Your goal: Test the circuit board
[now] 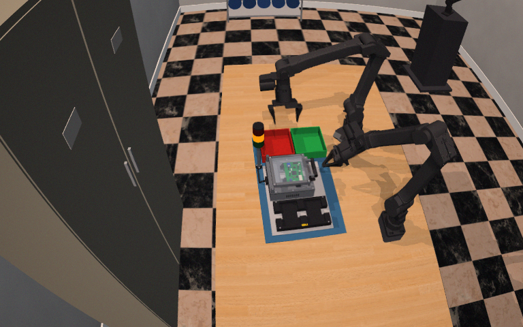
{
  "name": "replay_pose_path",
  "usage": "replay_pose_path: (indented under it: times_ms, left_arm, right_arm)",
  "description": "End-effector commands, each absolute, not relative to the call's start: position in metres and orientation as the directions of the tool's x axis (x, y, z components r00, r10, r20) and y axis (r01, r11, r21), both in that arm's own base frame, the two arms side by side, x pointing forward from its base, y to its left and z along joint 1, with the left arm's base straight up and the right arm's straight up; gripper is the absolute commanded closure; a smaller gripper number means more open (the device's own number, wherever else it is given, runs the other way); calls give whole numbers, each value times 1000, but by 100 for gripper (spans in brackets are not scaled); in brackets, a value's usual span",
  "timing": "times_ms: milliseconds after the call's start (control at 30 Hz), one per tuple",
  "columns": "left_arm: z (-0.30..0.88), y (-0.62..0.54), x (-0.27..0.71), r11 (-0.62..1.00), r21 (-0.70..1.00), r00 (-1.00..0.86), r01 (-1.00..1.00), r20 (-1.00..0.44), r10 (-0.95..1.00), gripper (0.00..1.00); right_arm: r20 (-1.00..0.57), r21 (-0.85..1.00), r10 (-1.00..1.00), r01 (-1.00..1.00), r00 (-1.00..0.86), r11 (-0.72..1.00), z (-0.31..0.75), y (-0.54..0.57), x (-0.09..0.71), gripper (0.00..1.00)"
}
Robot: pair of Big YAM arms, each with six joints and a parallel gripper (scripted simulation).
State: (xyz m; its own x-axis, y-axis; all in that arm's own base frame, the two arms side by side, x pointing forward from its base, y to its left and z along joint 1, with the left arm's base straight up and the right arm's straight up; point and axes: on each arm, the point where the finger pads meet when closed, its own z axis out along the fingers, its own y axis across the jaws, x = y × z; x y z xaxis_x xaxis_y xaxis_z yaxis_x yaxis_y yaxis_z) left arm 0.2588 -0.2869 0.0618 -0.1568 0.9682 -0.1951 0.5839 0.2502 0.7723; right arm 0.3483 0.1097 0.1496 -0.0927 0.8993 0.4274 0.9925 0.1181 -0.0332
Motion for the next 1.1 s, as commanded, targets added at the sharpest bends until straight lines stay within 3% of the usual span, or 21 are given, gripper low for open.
replay_pose_path:
  times_ms: [0, 233, 300, 500, 800, 1067]
  left_arm:
    - [92, -306, 279, 500, 680, -308, 536, -394, 866, 100]
    - [97, -303, 289, 725, 472, -509, 503, -516, 689, 100]
    - [97, -303, 289, 725, 472, -509, 503, -516, 689, 100]
    - [106, -295, 296, 884, 250, -705, 395, -534, 466, 100]
    - [99, -260, 307, 992, 50, -910, 116, -395, 127, 100]
    - [91, -236, 314, 999, -6, -958, -54, -281, -53, 100]
  right_arm:
    - [435, 2, 895, 993, -105, 115, 177, 121, 387, 0]
    - [454, 2, 885, 993, -104, 116, 190, 130, 419, 0]
    - [454, 2, 885, 993, -104, 116, 190, 130, 419, 0]
    - [471, 2, 876, 993, -104, 116, 202, 139, 448, 0]
    - [487, 4, 867, 993, -104, 117, 213, 146, 474, 0]
    - [489, 2, 866, 993, -104, 118, 213, 147, 479, 0]
